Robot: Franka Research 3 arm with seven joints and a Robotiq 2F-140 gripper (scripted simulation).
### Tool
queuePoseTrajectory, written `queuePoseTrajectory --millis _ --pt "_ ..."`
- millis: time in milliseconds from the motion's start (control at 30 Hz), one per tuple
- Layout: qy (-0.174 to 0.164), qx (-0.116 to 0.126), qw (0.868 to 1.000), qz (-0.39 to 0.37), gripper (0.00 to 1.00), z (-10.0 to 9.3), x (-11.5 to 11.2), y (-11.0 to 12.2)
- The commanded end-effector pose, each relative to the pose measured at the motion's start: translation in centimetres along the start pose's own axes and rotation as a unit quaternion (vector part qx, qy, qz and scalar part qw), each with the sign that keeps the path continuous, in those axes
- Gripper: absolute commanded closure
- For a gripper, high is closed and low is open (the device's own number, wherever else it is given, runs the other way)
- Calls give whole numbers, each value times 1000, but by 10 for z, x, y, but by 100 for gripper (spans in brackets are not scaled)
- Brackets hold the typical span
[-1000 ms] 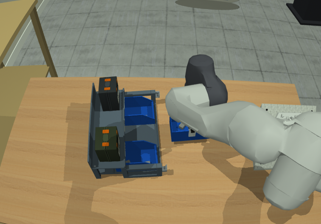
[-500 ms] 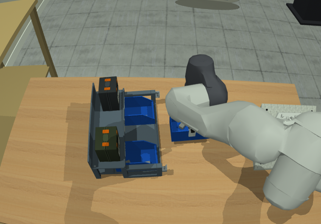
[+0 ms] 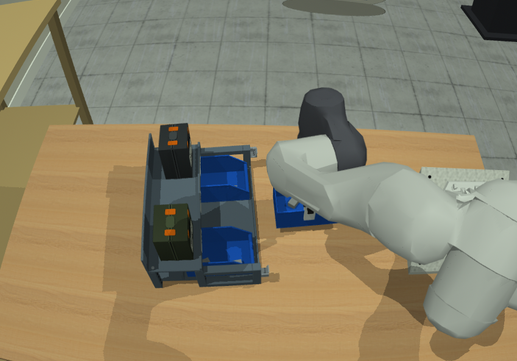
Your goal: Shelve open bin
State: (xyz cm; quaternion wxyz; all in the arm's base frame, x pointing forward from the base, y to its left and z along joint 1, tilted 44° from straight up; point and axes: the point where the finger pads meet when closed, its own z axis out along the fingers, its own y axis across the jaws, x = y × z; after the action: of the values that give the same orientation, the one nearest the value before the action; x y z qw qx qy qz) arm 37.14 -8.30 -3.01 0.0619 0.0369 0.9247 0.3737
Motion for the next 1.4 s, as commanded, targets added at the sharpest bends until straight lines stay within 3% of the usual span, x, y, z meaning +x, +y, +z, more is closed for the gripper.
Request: queuePoseTrajectory --millis 0,433,867,1367 --pt "-1 1 1000 0 100 -3 -1 -2" --pt "-1 1 1000 0 100 -3 -12 -2" --pt "-1 1 1000 0 100 -3 -39 -3" --pt "-1 1 1000 0 100 -3 -42 -3"
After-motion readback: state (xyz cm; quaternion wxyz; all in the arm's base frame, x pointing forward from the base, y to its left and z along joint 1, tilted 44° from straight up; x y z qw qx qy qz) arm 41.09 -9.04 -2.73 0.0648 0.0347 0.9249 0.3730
